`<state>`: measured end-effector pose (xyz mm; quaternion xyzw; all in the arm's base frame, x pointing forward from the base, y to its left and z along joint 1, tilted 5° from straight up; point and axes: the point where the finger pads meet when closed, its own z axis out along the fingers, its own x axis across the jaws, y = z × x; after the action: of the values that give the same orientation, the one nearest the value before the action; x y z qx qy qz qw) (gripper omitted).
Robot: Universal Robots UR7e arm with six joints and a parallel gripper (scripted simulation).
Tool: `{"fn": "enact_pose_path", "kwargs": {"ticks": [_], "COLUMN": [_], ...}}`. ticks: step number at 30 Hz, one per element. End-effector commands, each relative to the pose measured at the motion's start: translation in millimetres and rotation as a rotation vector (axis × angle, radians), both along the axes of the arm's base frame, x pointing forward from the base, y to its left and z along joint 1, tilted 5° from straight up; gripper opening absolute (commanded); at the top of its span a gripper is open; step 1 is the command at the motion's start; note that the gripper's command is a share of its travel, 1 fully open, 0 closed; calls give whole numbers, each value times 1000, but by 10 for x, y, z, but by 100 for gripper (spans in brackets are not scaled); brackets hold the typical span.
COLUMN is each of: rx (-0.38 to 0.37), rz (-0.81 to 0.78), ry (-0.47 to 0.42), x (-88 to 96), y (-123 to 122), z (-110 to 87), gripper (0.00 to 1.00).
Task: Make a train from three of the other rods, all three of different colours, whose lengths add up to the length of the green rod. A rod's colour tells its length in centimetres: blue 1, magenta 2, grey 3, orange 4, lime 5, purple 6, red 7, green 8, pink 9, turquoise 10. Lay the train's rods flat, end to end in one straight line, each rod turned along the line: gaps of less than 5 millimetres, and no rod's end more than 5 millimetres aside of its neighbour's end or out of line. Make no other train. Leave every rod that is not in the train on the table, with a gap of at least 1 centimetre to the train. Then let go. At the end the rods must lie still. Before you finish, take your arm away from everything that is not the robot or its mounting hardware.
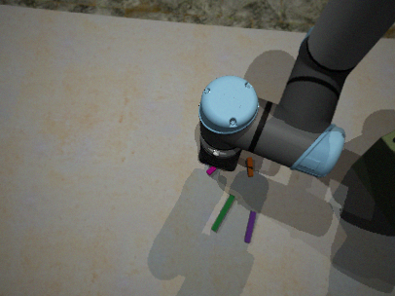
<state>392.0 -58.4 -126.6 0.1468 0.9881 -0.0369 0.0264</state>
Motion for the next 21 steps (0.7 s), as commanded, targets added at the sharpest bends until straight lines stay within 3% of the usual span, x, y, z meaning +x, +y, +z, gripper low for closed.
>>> {"fn": "enact_pose_path", "kwargs": {"ticks": [1,11,21], "rx": [0,0,0], "rz": [0,0,0], "ry": [-1,-1,-1], "x": [4,2,-7], "y": [-1,2,19], "z": [4,40,248], "gripper": [24,24,24]}}
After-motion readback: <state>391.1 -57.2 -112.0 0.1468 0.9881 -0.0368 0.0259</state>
